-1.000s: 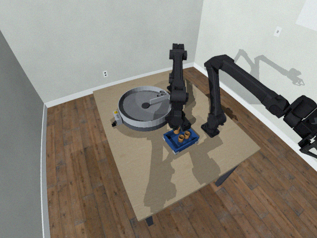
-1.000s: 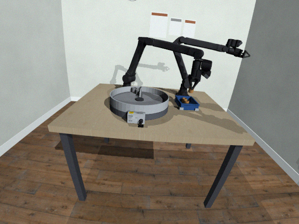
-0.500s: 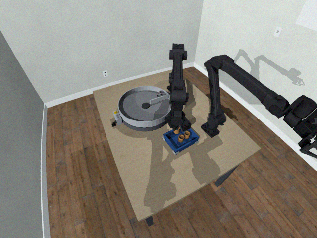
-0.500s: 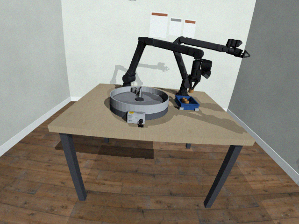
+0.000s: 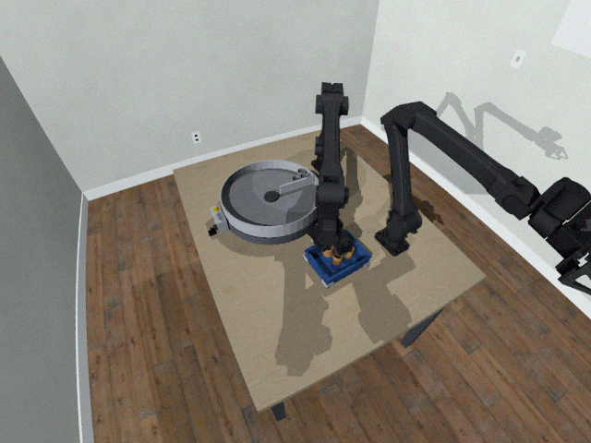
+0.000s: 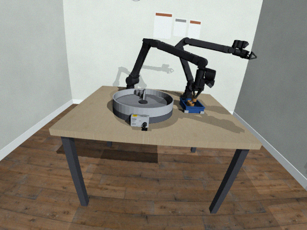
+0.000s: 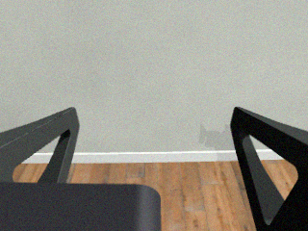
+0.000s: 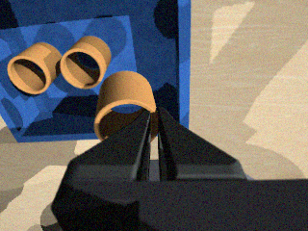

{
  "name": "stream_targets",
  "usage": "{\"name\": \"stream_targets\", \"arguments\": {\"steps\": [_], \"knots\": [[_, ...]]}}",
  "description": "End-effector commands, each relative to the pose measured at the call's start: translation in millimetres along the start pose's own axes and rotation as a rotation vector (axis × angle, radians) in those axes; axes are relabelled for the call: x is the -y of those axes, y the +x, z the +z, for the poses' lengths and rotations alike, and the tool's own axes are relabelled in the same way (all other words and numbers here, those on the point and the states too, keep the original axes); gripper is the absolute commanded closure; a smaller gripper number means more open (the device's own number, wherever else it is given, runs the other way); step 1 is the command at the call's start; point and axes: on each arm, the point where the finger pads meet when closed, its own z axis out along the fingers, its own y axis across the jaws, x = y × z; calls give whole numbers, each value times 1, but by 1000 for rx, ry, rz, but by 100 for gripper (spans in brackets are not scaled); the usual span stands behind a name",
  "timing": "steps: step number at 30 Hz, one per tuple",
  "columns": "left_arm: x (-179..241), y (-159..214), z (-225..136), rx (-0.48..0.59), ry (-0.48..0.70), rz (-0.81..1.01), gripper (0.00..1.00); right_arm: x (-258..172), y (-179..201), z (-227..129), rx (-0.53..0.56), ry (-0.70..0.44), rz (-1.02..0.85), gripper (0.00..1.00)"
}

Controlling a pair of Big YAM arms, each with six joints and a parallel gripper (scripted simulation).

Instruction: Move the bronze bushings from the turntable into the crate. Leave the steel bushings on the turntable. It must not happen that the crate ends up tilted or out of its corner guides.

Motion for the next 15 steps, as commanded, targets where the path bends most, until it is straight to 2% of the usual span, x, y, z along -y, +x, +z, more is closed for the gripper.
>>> {"name": "stream_targets", "arguments": {"steps": [1,3,4,6,7,12,13,15], "knots": [[-4,-48,4,87,-8,-13,0,5,-10,15,22,16,4,100],[-4,-48,4,87,-8,-13,0,5,-10,23,22,16,4,100],[-4,-48,4,87,-8,-13,0,8,-15,3,57,37,4,100],[-4,-48,4,87,-8,-13,0,8,-15,3,57,37,4,100],[-4,-48,4,87,-8,-13,0,15,-27,-26,113,71,4,100],[-4,-48,4,87,-8,-13,0,14,-25,-22,102,64,4,100],[-4,-48,4,87,-8,-13,0,14,-26,0,70,45,4,100],[-4,-48,4,87,-8,-13,0,9,-17,16,39,26,4,100]]}}
